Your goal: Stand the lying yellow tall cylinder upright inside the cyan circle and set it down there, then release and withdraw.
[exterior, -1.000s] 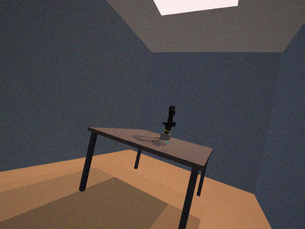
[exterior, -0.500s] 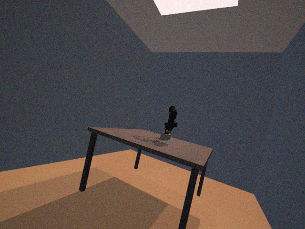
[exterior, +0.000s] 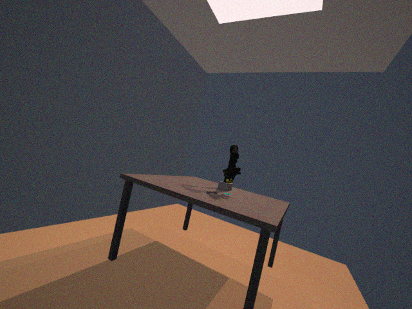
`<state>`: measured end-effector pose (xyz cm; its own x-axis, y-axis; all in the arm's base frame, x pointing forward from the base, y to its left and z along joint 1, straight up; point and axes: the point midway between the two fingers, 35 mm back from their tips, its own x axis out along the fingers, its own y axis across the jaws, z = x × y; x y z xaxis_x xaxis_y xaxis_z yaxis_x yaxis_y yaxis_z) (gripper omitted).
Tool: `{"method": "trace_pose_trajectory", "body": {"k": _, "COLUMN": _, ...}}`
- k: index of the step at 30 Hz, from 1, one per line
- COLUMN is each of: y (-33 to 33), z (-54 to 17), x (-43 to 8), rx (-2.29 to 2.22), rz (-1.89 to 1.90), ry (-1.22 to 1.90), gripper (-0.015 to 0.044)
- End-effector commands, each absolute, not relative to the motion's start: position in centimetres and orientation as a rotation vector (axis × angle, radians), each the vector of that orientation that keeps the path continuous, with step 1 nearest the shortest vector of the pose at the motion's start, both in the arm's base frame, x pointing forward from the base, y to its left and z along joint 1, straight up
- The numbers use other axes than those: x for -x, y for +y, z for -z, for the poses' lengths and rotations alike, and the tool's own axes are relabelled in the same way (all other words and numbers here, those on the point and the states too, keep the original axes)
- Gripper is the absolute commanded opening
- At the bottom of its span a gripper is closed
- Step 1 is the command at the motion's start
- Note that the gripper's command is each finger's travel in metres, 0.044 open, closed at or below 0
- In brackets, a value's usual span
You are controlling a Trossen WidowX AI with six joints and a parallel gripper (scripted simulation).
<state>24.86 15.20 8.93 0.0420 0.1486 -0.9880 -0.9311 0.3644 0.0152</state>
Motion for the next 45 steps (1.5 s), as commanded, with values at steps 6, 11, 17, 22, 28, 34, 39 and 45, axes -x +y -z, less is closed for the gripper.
{"method": "trace_pose_trajectory", "body": {"k": 6, "y": 15.5, "z": -8.2, "x": -25.3, "rx": 0.76, "rz": -1.001, "ry": 1.207, "gripper": 0.0105}}
{"method": "trace_pose_trajectory", "body": {"k": 11, "y": 15.6, "z": -7.9, "x": -25.6, "rx": 0.724, "rz": -1.006, "ry": 1.185, "gripper": 0.0105}}
{"method": "trace_pose_trajectory", "body": {"k": 17, "y": 15.7, "z": -7.5, "x": -26.0, "rx": 0.682, "rz": -1.012, "ry": 1.157, "gripper": 0.0105}}
{"method": "trace_pose_trajectory", "body": {"k": 22, "y": 15.8, "z": -7.2, "x": -26.2, "rx": 0.648, "rz": -1.018, "ry": 1.133, "gripper": 0.0105}}
{"method": "trace_pose_trajectory", "body": {"k": 28, "y": 15.9, "z": -6.9, "x": -26.6, "rx": 0.609, "rz": -1.023, "ry": 1.104, "gripper": 0.0105}}
{"method": "trace_pose_trajectory", "body": {"k": 34, "y": 16.0, "z": -6.6, "x": -26.9, "rx": 0.571, "rz": -1.029, "ry": 1.074, "gripper": 0.0105}}
{"method": "trace_pose_trajectory", "body": {"k": 39, "y": 16.0, "z": -6.4, "x": -27.1, "rx": 0.54, "rz": -1.034, "ry": 1.049, "gripper": 0.0105}}
{"method": "trace_pose_trajectory", "body": {"k": 45, "y": 16.1, "z": -6.2, "x": -27.4, "rx": 0.504, "rz": -1.04, "ry": 1.017, "gripper": 0.0105}}
